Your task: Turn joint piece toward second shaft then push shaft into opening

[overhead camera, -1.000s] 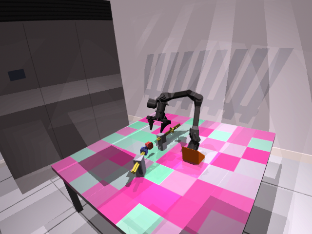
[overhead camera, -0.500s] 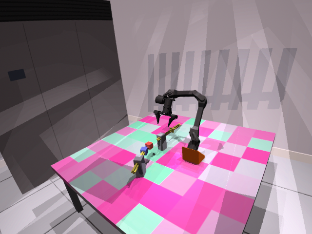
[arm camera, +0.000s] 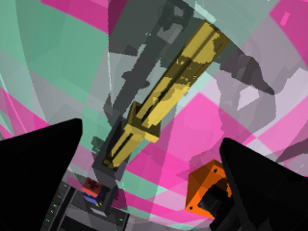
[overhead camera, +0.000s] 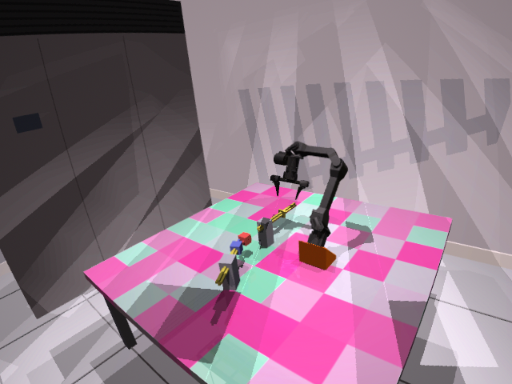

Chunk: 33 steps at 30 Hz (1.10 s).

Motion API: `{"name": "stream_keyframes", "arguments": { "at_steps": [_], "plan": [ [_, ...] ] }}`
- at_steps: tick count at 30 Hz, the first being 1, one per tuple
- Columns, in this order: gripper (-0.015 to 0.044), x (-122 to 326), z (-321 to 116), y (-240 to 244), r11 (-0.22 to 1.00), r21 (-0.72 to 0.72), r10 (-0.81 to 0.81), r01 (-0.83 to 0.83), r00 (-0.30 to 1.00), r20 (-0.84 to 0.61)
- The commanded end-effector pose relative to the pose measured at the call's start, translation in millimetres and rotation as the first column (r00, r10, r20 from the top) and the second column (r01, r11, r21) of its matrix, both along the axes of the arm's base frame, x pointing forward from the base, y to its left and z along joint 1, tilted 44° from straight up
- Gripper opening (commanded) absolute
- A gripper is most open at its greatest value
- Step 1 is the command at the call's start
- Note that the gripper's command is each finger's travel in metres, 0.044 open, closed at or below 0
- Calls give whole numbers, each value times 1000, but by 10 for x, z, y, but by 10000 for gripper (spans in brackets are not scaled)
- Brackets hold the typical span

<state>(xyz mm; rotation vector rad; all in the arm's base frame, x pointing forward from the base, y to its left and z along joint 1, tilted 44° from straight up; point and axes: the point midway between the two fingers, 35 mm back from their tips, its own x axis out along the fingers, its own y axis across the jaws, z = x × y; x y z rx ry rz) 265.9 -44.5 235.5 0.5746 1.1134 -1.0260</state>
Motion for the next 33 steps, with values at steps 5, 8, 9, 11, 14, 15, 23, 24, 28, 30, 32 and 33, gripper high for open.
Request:
{"name": "stream_keyframes", "arguments": {
  "at_steps": [5, 8, 9, 11, 14, 15, 23, 24, 28, 30, 32, 33],
  "plan": [
    [440, 16, -154, -157, 990, -102, -85, 94, 992, 90],
    [440, 23, -248, -225, 977, -149, -133, 156, 979, 152],
    [440, 23, -279, -248, 971, -163, -148, 177, 973, 174],
    [440, 20, -339, -292, 957, -188, -176, 219, 959, 220],
    [440, 6, -426, -355, 933, -221, -214, 283, 932, 291],
    [440, -1, -454, -376, 924, -230, -225, 304, 922, 316],
    [440, -14, -494, -405, 911, -242, -240, 335, 905, 351],
    [440, -14, -494, -405, 911, -242, -240, 335, 905, 351],
    [440, -4, -525, -429, 911, -241, -240, 335, 905, 351],
    [440, 3, -550, -449, 911, -241, -241, 336, 905, 350],
    [440, 10, -574, -470, 910, -241, -241, 336, 905, 350],
    [440, 13, -586, -480, 910, -241, -241, 336, 905, 350]
  ]
}}
